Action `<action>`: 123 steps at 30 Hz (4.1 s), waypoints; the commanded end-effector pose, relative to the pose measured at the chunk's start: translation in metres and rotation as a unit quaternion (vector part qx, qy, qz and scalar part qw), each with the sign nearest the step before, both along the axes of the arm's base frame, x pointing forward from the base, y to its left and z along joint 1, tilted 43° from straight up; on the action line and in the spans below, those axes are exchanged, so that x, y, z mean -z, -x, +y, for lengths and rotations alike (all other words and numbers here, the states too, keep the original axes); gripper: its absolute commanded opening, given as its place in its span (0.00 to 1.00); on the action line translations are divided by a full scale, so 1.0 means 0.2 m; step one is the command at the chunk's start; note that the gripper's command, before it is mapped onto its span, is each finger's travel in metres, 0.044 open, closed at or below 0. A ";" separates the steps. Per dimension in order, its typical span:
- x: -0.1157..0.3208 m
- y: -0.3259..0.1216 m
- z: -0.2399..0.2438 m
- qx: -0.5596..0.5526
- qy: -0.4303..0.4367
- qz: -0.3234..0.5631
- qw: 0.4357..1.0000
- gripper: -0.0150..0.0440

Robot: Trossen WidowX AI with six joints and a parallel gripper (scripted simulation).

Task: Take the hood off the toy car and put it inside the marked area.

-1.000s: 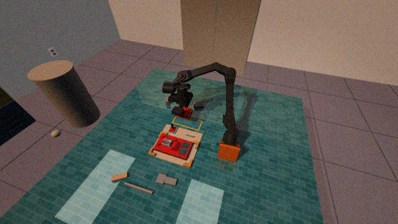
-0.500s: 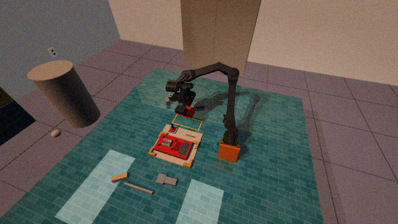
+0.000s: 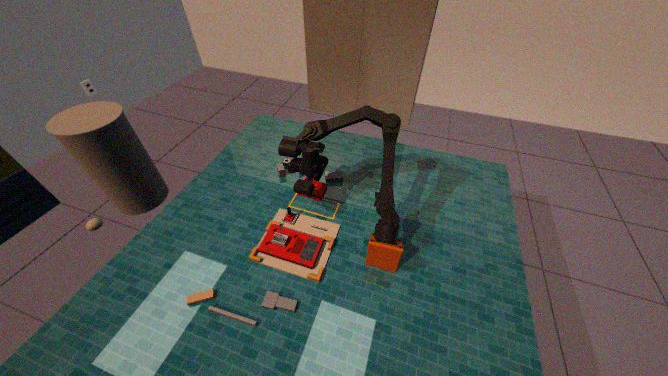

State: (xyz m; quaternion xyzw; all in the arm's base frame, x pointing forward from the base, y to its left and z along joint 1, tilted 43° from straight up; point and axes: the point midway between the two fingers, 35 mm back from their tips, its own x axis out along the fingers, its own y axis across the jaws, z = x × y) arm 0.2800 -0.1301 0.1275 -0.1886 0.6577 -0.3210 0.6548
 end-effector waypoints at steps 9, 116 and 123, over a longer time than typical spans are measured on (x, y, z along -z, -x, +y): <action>0.04 0.00 -0.04 -0.002 0.002 0.003 1.000 0.25; 0.28 0.04 -0.27 0.000 0.007 0.002 1.000 0.65; 0.28 0.04 -0.27 0.000 0.007 0.002 1.000 0.97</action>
